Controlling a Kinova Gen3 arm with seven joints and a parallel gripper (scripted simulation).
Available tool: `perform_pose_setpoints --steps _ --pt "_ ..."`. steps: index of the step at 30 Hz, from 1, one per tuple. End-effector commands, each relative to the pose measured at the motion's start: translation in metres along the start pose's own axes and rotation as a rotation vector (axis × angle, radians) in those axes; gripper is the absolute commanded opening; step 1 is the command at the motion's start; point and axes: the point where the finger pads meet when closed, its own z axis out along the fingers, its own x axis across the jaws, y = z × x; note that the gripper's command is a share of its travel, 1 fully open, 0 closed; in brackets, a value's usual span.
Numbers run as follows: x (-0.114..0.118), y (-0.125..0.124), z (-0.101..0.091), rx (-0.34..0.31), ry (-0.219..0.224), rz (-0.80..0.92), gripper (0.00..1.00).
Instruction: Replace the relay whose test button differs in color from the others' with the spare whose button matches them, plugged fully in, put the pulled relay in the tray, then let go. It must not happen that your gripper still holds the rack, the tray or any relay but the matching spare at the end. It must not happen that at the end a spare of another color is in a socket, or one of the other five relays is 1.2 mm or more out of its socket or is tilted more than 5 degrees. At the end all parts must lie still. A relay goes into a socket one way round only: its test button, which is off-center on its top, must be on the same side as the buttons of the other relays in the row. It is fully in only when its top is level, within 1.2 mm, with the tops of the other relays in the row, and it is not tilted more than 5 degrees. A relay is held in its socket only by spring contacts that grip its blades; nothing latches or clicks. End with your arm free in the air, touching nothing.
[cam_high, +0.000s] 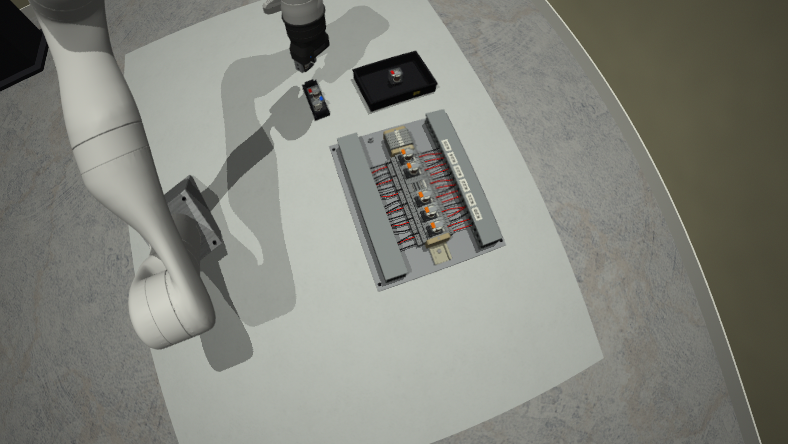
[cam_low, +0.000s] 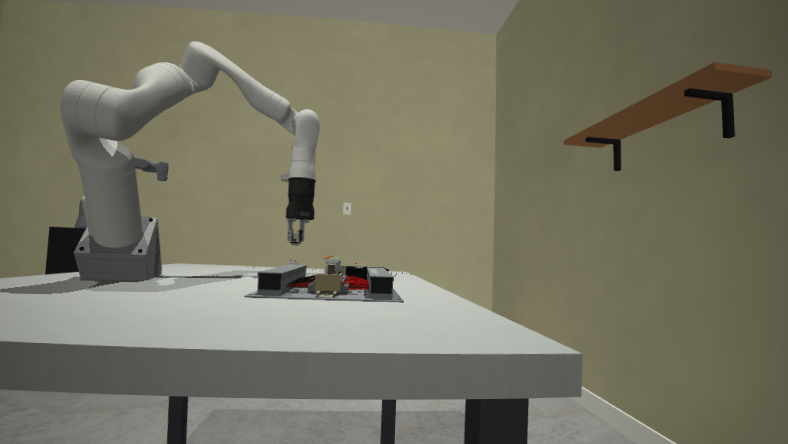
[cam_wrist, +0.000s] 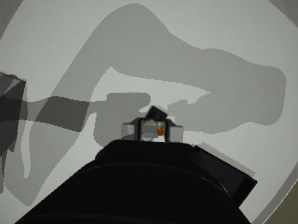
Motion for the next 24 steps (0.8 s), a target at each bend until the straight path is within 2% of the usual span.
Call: perform_pose_setpoints --steps 1,12,24 --pt "0.0009 -0.0005 -0.0015 0.004 0.002 -0.029 0.00" --pt "0.0017 -0.0003 -0.0020 0.007 0.002 -0.198 0.00" --pt "0.0015 -0.0004 -0.0019 0.007 0.003 -0.250 0.00"
